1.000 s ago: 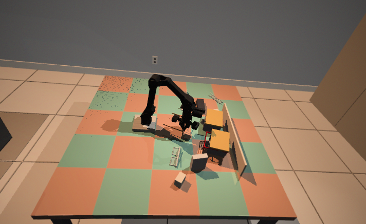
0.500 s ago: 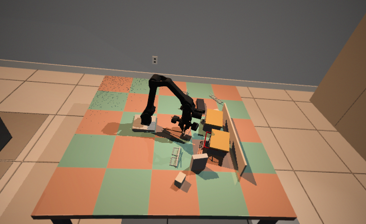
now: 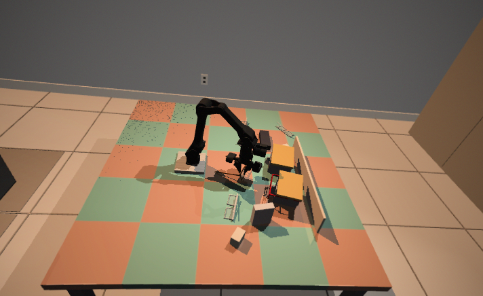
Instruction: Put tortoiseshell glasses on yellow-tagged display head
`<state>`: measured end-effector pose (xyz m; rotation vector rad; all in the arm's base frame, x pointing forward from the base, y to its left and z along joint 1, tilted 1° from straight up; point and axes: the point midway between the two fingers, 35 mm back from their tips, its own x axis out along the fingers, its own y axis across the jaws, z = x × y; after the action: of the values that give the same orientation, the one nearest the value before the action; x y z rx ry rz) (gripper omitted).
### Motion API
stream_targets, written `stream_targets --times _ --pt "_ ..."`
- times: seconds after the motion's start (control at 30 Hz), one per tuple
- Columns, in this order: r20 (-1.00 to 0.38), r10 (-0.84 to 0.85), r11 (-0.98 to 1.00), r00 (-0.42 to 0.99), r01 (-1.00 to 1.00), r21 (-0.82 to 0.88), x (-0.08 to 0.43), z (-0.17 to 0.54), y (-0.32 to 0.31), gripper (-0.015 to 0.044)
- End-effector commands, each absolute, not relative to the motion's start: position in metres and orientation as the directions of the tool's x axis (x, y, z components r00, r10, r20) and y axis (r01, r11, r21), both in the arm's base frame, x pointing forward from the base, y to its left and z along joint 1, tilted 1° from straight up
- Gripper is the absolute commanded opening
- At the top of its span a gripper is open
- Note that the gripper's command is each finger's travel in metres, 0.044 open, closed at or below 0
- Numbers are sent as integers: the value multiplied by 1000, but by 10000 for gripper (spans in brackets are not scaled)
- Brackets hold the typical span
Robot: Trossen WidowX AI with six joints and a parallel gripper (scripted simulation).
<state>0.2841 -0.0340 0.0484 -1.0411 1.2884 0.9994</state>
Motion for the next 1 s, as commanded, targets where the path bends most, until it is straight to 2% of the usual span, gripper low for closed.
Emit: stream_targets --times 0.0,0.57,0.83,0.97 --pt "-999 -2 245 37 -969 -37 282 50 -33 107" --pt "-999 0 242 36 -970 -35 273 56 -31 107" --pt "-999 0 242 37 -970 -36 282 103 -34 107" --pt "-999 0 242 37 -970 -36 283 105 -34 107"
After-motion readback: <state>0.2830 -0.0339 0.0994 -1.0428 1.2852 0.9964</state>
